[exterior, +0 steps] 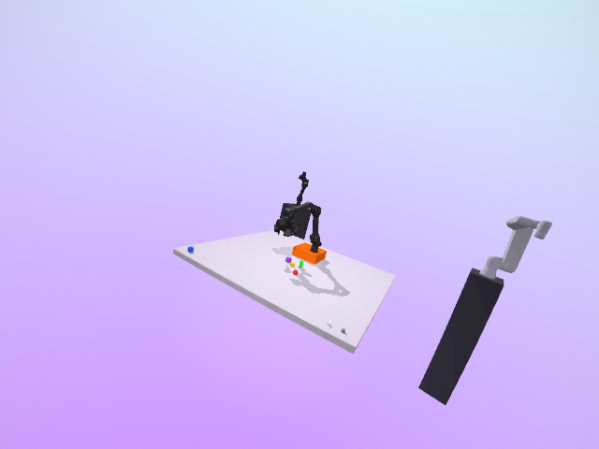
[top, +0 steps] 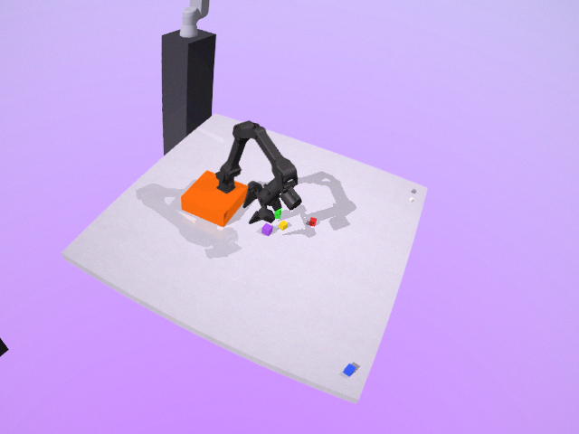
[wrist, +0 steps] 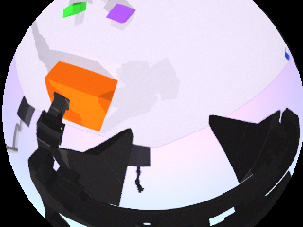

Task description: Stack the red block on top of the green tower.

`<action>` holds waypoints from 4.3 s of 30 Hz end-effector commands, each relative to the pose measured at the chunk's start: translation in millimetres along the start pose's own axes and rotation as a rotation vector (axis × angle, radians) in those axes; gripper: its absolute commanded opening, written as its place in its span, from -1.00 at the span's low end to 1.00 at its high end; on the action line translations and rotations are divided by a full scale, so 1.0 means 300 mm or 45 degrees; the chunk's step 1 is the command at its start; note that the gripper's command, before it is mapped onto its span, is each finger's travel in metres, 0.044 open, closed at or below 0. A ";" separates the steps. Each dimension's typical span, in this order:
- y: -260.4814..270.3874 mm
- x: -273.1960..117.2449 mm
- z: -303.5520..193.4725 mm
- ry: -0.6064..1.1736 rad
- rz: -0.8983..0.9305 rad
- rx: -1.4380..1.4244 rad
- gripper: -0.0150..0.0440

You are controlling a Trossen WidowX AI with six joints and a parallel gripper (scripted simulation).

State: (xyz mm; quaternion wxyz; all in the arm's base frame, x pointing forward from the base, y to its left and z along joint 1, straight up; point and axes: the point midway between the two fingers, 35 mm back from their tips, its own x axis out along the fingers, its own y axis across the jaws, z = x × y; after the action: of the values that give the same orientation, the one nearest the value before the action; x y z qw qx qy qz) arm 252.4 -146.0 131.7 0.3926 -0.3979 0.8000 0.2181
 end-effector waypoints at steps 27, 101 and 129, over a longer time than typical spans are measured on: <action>0.174 -0.393 0.936 -0.814 0.123 0.721 1.00; 0.180 -0.218 1.128 -0.857 0.178 0.753 -0.07; 0.196 -0.430 0.958 -0.858 0.178 0.753 -0.49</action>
State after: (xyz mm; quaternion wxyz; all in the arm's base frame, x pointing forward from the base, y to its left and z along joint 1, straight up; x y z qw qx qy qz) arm 382.9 137.9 44.2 0.7063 -0.1222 0.6867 0.1210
